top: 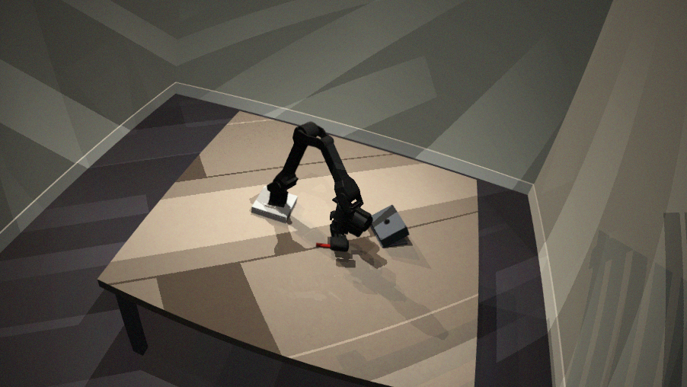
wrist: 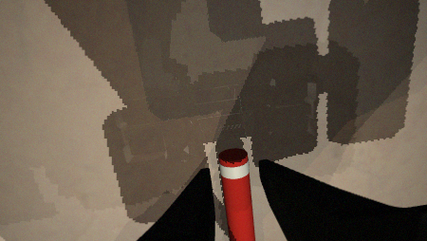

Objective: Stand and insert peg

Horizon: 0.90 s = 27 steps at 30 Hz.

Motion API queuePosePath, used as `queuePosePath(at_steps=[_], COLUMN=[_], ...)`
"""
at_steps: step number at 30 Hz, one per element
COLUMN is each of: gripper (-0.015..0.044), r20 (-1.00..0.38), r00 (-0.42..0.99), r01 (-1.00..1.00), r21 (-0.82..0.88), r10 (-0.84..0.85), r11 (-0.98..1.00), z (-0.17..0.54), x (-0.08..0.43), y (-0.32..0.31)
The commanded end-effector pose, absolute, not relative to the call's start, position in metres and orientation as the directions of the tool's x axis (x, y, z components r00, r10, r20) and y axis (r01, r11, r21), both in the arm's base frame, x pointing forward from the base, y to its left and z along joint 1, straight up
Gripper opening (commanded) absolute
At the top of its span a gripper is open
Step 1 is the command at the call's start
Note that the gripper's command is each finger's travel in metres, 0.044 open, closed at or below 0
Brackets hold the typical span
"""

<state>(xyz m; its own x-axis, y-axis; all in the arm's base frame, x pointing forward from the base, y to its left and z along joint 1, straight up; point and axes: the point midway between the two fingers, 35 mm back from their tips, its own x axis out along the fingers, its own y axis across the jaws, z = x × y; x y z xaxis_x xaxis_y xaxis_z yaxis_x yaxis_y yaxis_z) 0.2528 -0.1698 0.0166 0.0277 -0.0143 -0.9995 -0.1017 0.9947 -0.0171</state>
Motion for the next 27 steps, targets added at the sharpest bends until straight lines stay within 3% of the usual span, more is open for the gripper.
queuePosePath(at_steps=[1, 13, 27], gripper=[0.0110, 0.0050, 0.0050], r20=[-1.000, -1.000, -0.997], r00=[0.021, 0.021, 0.079], r01=[-0.101, -0.101, -0.101], r21=[-0.018, -0.018, -0.017], r10=[-0.016, -0.016, -0.009], r11=[0.995, 0.995, 0.995], z=[0.0152, 0.0152, 0.0199], x=[0.2510, 0.2510, 0.2503], y=[-0.1698, -0.1698, -0.1700])
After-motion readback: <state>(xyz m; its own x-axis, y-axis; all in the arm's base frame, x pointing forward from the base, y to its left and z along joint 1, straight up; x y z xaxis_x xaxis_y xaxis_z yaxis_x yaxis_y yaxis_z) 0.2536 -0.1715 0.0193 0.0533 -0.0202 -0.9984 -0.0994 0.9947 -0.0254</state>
